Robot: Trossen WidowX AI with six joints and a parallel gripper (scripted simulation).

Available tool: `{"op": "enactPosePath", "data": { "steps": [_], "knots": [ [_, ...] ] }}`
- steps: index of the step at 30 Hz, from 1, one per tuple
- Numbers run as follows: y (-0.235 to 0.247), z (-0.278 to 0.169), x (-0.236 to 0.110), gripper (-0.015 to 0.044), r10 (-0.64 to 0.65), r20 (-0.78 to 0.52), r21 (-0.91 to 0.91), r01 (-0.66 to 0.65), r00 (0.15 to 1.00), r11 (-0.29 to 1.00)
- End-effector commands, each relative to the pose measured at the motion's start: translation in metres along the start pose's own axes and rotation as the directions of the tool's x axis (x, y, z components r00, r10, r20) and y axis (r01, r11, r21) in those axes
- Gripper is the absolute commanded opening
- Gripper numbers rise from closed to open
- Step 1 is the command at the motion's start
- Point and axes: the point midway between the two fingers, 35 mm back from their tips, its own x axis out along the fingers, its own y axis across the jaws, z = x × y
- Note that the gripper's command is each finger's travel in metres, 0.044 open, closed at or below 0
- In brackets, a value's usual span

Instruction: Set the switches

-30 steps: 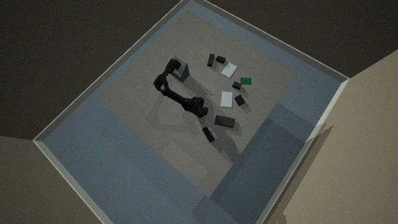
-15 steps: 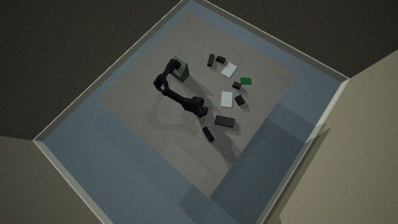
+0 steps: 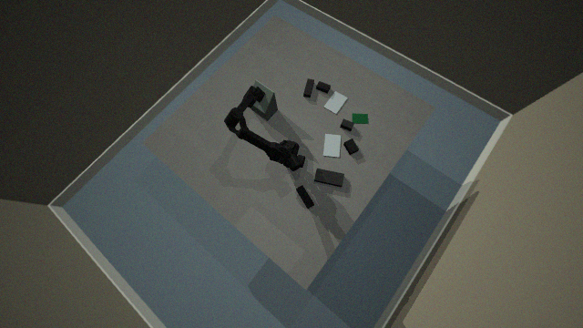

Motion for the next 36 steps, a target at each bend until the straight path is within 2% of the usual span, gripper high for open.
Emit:
{"op": "enactPosePath", "data": {
  "steps": [1,36],
  "knots": [
    [-0.001,0.001,-0.005,0.0336,-0.003,-0.002,-0.001,0.003,1.000,1.000],
    [-0.001,0.013,-0.030,0.0336,-0.003,0.000,-0.001,0.003,1.000,1.000]
  ]
}}
